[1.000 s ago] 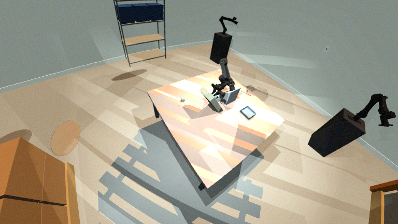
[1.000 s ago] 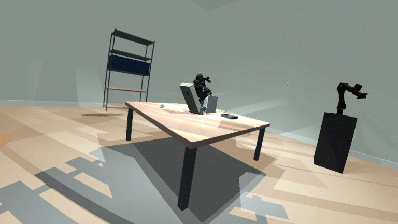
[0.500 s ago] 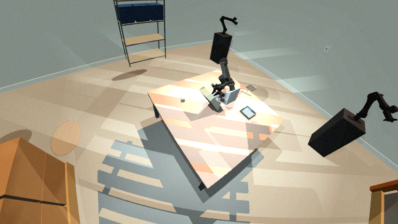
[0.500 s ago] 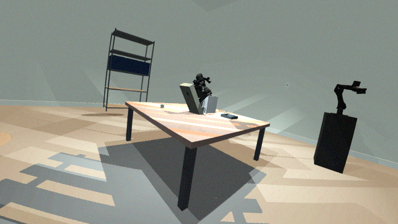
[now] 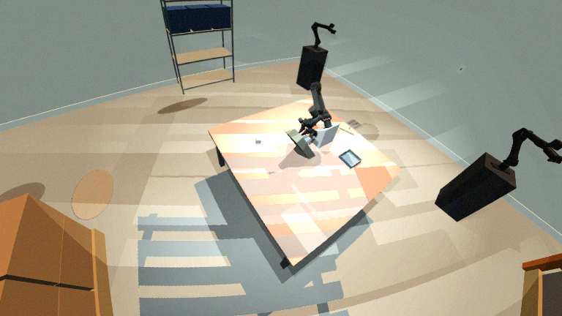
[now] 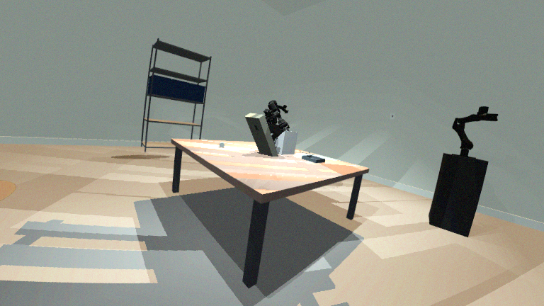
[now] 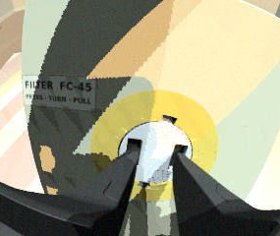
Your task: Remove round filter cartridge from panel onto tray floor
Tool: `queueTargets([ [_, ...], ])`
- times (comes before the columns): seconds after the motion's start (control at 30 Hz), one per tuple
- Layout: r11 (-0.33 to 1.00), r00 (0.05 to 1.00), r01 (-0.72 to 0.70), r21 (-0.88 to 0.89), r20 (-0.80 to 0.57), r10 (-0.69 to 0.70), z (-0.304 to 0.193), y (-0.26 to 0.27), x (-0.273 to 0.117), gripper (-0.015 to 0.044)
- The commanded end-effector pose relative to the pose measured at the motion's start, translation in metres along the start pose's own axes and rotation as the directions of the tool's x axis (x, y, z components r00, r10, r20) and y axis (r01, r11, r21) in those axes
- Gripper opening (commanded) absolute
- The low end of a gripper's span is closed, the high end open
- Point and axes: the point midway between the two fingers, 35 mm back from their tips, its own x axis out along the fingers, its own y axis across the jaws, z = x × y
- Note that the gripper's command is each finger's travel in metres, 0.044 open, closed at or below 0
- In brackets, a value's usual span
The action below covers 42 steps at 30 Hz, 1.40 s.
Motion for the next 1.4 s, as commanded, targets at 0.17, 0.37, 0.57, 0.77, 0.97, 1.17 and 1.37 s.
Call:
queueTargets([
  [0.17,1.000,1.000,-0.003,-0.005,0.002,0.003,0.000,0.001,0.003,0.0108],
  [0.37,1.000,1.000,-0.003,-0.005,0.002,0.003,0.000,0.001,0.008,0.0108],
  [0.57,1.000,1.000,-0.003,-0.005,0.002,0.003,0.000,0.001,0.010,0.0108],
  [0.77,1.000,1.000,-0.003,-0.005,0.002,0.003,0.000,0.001,0.012,0.0108],
  [0.97,1.000,1.000,-0.003,-0.005,0.002,0.003,0.000,0.001,0.014,0.0108],
  [1.17,1.000,1.000,0.001,-0.004,0.003,-0.001,-0.001,0.001,0.012,0.0102],
  [1.37,1.000,1.000,0.001,-0.004,0.003,-0.001,-0.001,0.001,0.012,0.0062],
])
